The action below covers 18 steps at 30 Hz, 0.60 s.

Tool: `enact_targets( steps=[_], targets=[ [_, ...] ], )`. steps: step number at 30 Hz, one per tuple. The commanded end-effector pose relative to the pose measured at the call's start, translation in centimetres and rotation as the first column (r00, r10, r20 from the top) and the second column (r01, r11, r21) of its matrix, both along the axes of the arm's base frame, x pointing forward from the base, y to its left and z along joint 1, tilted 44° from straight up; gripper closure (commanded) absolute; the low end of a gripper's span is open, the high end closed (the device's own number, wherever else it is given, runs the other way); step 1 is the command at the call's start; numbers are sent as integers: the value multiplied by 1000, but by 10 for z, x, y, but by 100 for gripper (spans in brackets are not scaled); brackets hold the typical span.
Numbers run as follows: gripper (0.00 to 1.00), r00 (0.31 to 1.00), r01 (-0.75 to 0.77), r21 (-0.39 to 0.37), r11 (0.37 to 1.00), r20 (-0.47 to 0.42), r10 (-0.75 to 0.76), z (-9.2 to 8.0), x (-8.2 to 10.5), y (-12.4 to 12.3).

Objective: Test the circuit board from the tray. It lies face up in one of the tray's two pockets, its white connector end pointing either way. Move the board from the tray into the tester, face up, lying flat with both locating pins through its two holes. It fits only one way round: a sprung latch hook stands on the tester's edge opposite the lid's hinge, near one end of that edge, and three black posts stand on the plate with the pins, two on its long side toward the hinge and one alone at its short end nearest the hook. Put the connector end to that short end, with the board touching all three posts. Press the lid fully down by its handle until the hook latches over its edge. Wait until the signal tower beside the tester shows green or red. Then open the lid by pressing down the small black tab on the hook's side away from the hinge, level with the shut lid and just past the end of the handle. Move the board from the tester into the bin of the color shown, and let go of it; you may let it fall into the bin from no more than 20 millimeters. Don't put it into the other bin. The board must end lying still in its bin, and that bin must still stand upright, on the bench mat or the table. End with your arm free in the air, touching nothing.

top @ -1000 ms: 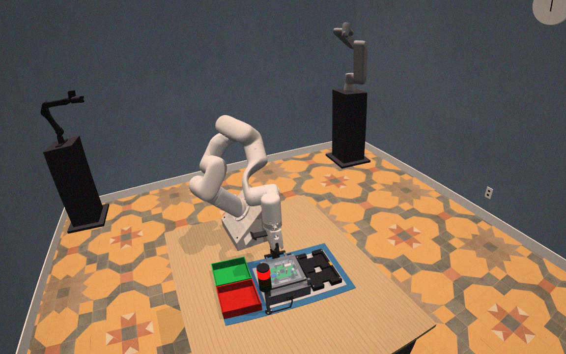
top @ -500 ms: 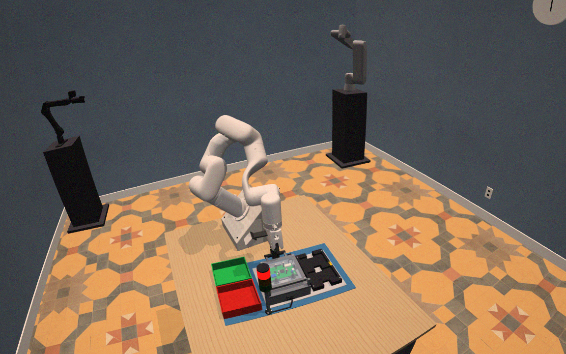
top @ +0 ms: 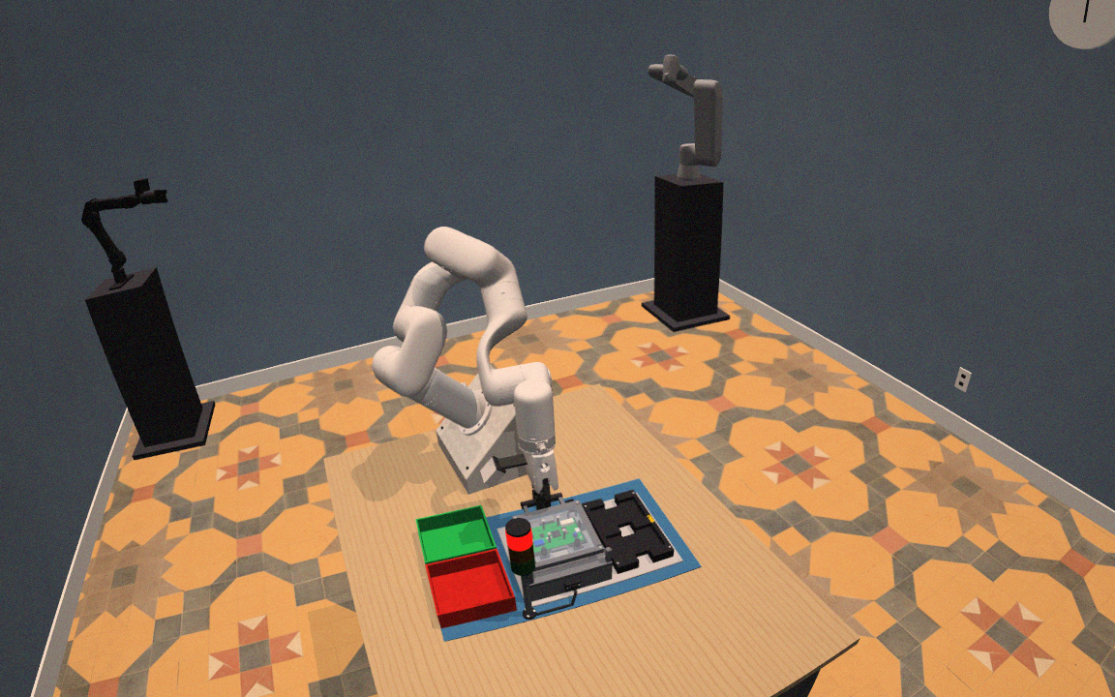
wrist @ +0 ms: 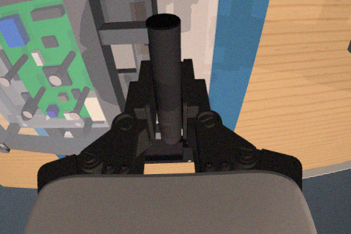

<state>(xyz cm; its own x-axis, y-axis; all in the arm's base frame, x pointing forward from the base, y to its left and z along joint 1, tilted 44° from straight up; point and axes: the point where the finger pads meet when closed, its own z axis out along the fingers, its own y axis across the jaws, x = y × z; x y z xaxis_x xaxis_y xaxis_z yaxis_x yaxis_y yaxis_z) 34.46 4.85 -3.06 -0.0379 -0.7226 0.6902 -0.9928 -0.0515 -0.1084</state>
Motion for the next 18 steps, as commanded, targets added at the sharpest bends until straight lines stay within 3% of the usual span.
enact_targets(
  steps=[1,18],
  targets=[
    [100,1000,-2,2,1000,2,2,1,1,2],
    [100,1000,-3,2,1000,2,3,8,1,9]
  ],
)
